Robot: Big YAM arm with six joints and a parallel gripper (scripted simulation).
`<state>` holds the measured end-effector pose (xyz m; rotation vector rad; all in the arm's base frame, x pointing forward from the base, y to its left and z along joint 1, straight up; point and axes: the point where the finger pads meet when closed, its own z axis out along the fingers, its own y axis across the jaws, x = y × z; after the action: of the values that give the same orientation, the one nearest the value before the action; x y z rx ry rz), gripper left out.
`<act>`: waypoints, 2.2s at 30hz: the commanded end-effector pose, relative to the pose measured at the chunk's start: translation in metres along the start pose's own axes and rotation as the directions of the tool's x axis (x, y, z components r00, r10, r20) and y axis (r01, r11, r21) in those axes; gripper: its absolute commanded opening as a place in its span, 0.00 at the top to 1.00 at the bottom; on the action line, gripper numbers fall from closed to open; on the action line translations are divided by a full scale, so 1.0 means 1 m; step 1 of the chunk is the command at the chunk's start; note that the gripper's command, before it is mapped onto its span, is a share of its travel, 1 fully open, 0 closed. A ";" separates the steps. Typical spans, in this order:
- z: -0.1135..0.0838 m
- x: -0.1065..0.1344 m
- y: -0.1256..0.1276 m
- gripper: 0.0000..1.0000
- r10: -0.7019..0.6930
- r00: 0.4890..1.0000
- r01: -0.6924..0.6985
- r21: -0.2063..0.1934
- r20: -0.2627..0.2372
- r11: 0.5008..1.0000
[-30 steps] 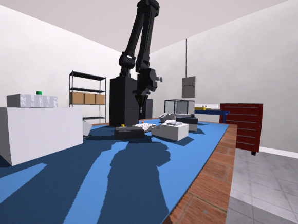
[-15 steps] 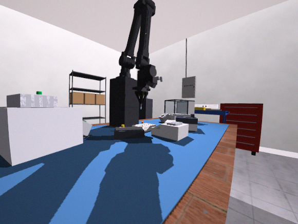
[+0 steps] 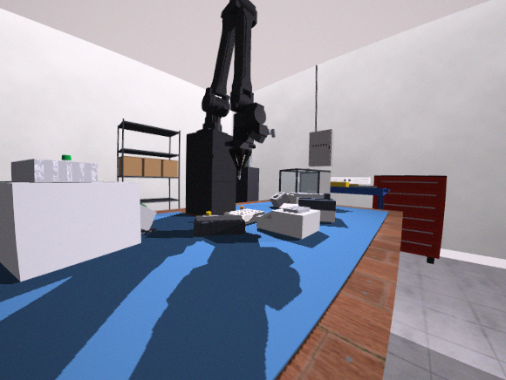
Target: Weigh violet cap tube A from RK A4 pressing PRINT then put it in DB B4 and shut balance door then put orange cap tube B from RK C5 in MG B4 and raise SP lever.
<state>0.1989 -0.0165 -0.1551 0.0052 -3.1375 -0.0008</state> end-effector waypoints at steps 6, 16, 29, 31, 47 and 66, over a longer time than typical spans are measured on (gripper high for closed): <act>-0.017 0.000 0.002 0.91 0.001 1.000 -0.001 0.000 0.004 1.000; -0.031 -0.002 0.002 0.91 0.001 1.000 -0.001 0.001 0.008 1.000; -0.049 -0.002 0.002 0.91 0.001 1.000 -0.001 0.001 0.008 1.000; -0.053 -0.003 0.002 0.91 0.001 1.000 -0.001 0.001 0.010 1.000; -0.080 -0.017 0.002 0.91 0.001 0.999 -0.001 0.002 0.033 1.000; -0.088 -0.018 0.031 0.91 -0.056 0.998 0.056 0.001 0.033 0.998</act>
<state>0.2016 -0.0010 -0.0687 0.0788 -3.1451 -0.0005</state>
